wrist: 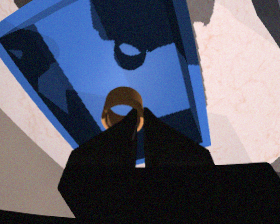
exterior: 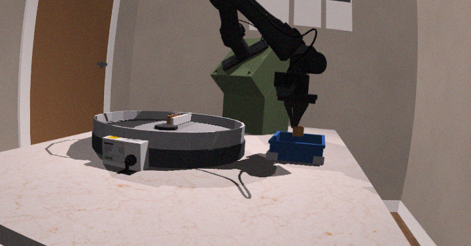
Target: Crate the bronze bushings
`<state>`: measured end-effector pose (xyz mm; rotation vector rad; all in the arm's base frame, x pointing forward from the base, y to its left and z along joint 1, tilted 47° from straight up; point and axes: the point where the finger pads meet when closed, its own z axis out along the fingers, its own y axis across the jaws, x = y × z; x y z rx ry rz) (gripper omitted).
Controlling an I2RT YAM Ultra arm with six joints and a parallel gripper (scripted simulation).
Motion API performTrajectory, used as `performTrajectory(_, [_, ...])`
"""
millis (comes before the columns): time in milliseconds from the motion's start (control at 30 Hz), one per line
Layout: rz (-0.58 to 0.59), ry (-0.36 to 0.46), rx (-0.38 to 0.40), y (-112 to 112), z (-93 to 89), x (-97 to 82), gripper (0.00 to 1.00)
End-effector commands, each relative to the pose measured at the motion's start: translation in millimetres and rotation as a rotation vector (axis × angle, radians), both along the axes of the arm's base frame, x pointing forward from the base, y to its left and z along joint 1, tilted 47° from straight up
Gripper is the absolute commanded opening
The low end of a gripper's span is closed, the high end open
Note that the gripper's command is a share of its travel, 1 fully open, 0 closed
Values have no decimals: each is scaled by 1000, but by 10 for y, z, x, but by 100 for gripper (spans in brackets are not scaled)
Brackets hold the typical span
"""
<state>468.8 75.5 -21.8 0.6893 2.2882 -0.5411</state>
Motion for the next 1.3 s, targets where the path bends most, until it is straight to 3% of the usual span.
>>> performTrajectory(0, [47, -53, 24, 227, 139, 126, 0])
performTrajectory(1000, [45, -52, 23, 224, 138, 122, 0])
performTrajectory(1267, [35, -32, 12, 225, 25, 83, 0])
